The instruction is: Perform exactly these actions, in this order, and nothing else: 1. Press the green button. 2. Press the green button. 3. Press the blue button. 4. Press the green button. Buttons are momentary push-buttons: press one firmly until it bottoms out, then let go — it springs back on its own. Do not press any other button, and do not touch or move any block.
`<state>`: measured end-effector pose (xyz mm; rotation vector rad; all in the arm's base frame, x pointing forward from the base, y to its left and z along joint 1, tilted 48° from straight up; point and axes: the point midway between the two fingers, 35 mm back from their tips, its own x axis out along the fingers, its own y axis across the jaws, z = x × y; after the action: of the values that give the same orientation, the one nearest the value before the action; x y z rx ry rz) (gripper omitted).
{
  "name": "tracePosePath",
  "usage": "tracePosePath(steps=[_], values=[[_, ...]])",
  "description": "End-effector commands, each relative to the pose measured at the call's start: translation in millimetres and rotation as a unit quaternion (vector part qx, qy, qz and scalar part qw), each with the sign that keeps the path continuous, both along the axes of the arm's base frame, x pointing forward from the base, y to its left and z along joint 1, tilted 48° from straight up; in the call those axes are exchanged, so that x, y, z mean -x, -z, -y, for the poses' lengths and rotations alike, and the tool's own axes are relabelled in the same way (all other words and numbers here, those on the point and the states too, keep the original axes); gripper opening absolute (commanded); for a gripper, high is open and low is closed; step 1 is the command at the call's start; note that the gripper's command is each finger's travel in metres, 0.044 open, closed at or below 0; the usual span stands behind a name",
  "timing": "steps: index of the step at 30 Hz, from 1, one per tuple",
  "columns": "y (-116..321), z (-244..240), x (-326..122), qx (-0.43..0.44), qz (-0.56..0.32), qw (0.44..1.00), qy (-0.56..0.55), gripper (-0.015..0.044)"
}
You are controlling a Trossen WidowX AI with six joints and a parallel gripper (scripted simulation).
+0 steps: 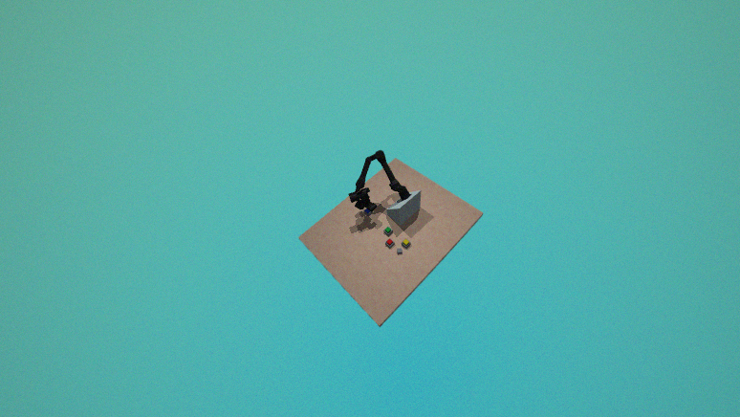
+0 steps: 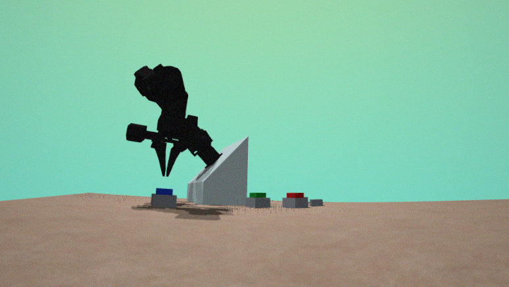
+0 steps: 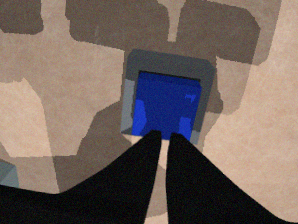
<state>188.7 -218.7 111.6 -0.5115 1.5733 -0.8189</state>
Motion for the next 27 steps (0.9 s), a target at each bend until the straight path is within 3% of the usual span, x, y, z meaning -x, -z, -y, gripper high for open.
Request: tracePosePath(steps=[1, 27], values=[[3, 4, 0, -0.001, 0.001, 1.000, -0.003, 0.0020], [24, 26, 5, 0.000, 0.001, 1.000, -0.003, 0.0020]])
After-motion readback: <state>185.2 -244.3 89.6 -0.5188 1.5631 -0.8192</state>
